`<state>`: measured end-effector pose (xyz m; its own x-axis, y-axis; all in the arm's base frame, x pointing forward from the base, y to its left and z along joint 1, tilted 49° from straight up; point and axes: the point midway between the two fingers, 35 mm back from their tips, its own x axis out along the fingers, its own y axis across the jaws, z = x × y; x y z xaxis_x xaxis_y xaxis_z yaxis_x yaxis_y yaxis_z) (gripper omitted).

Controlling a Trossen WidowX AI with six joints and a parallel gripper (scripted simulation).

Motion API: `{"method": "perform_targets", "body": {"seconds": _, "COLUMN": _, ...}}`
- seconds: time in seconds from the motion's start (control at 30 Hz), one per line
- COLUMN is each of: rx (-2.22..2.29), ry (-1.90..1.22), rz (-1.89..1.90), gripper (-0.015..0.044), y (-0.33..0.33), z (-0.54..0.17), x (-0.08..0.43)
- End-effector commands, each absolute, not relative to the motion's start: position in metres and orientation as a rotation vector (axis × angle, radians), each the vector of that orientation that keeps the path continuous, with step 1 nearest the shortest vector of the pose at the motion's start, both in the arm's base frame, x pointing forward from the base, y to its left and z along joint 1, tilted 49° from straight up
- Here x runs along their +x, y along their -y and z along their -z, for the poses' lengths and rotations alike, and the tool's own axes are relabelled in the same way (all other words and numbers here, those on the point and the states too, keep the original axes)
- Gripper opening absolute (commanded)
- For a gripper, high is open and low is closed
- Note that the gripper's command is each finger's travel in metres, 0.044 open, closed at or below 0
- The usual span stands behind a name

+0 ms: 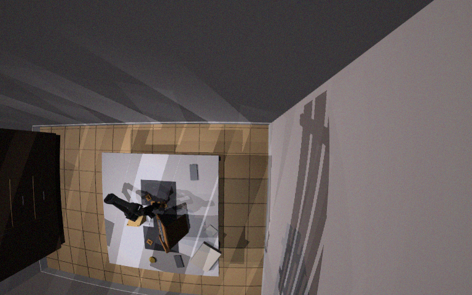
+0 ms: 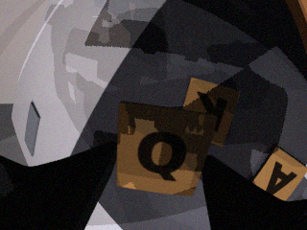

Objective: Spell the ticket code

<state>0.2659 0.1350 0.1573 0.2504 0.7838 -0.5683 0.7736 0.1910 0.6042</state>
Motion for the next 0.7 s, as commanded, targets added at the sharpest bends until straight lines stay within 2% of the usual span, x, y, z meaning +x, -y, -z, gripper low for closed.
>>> {"method": "perform_targets", "body": {"seconds": 0.0, "rx": 1.493, "ry": -1.435, "rz": -0.110, "gripper": 0.0000, "y": -0.130, "z": -0.158, "x": 0.269}}
{"method": "perform_targets", "body": {"seconds": 0.67, "rx": 1.057, "ry": -1.002, "rz": -0.474, "gripper": 0.0000, "y": -0.095, "z": -0.172, "x": 0.287}}
